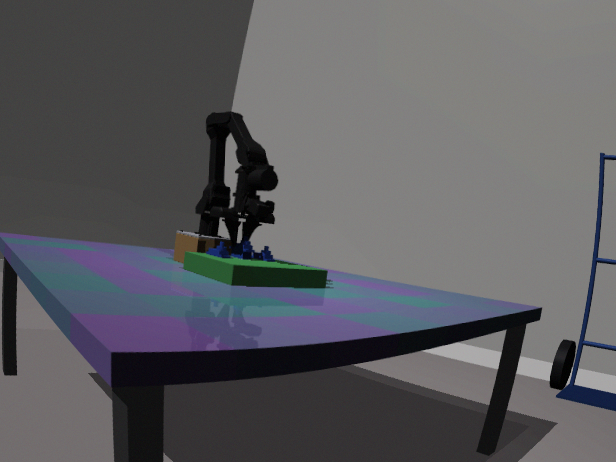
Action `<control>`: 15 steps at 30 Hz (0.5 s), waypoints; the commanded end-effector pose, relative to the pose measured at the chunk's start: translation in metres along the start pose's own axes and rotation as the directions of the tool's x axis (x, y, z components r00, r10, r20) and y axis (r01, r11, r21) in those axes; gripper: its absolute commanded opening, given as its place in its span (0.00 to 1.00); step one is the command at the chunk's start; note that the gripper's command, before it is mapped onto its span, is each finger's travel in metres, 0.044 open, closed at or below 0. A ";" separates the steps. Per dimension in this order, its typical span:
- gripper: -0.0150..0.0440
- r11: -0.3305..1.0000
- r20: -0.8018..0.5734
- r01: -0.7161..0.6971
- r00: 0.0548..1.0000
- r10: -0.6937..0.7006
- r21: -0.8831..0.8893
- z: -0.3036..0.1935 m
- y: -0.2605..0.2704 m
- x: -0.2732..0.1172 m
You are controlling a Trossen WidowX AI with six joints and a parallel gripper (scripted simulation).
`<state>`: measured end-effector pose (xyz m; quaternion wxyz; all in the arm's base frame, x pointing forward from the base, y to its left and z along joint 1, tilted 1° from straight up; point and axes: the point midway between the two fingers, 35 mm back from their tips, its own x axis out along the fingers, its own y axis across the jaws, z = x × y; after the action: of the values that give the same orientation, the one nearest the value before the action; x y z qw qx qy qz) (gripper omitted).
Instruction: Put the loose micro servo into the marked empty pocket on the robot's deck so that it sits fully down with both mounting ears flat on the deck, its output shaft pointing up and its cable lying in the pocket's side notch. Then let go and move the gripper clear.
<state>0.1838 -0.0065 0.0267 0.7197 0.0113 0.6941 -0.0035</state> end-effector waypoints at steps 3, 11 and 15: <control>0.25 1.000 0.000 0.003 1.000 -0.003 -0.001 0.000 0.000 0.006; 0.25 1.000 0.000 0.003 1.000 -0.003 -0.001 0.000 0.000 0.014; 0.25 1.000 0.000 0.003 1.000 -0.003 -0.001 0.000 0.000 0.018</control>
<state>0.1842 -0.0063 0.0115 0.7196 0.0111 0.6943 -0.0032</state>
